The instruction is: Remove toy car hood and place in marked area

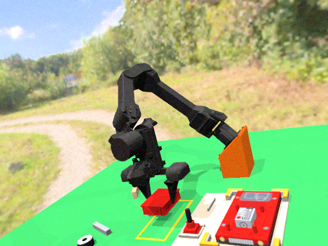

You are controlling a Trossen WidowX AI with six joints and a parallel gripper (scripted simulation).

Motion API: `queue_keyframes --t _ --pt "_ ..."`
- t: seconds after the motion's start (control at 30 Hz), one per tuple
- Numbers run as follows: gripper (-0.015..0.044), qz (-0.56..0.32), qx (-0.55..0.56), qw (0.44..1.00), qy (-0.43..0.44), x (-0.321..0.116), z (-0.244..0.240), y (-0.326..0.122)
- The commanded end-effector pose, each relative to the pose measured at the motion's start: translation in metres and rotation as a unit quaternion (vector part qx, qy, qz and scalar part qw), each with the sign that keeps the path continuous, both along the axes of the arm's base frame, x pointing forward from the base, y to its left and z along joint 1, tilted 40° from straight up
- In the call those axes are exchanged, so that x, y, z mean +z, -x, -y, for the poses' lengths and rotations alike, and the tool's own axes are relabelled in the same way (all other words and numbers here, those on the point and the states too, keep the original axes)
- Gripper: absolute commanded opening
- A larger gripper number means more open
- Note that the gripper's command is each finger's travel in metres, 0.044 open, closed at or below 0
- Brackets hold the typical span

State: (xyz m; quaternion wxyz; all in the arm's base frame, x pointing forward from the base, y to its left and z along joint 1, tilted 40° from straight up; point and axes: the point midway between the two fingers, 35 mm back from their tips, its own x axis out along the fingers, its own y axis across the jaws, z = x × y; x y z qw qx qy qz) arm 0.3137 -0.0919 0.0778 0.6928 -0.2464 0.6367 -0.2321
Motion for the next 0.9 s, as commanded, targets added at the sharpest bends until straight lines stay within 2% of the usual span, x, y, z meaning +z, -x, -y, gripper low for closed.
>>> queue_keyframes --t 0.0,0.87 --pt "0.0 -0.004 0.002 1.0 0.001 -0.003 0.002 0.001" --pt "0.0 -0.004 0.002 1.0 0.002 -0.014 0.012 0.002"
